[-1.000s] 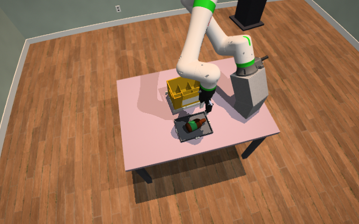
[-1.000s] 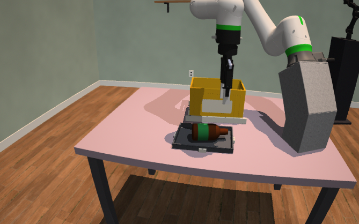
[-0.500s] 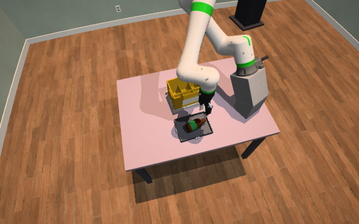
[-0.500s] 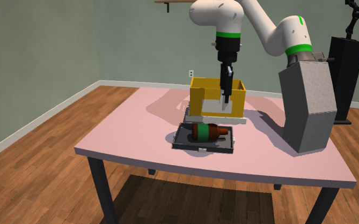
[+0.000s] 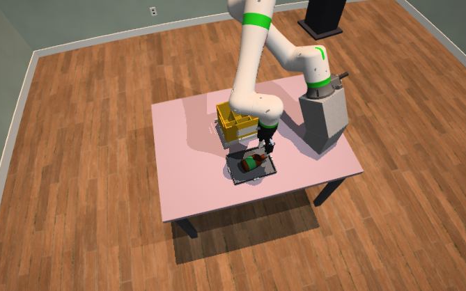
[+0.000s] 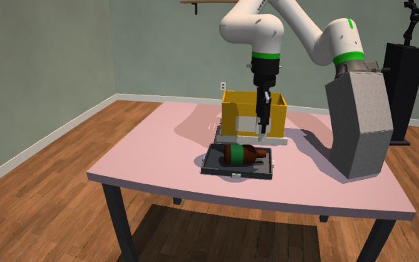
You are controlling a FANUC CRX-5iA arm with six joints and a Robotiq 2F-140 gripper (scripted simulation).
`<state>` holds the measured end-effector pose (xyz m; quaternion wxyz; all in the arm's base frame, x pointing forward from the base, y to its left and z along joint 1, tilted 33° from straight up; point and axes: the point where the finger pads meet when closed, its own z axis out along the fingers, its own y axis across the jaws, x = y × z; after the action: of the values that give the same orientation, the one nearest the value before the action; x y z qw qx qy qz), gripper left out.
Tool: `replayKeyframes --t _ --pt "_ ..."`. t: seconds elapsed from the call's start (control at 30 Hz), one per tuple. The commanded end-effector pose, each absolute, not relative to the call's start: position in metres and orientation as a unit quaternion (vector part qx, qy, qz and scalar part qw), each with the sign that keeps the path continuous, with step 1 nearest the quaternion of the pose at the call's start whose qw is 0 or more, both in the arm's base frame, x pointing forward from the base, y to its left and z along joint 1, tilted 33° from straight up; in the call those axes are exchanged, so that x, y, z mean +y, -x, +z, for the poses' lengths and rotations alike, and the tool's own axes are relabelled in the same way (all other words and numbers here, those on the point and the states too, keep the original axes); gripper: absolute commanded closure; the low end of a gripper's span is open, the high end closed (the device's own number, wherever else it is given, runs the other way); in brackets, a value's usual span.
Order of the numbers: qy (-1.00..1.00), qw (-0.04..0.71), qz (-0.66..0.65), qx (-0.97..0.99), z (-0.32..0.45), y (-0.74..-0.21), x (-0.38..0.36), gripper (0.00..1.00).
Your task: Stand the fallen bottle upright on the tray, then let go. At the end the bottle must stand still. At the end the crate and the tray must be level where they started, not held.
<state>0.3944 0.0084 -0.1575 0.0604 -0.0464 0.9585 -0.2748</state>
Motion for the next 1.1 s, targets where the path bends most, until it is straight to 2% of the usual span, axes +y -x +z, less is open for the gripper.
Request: replayKeyframes --t 0.0,1.07 --pt "0.046 0.061 -0.275 0.958 -0.165 -0.396 0.004 0.62" --pt "0.046 0.061 -0.275 0.958 -0.191 -0.401 -0.012 0.62"
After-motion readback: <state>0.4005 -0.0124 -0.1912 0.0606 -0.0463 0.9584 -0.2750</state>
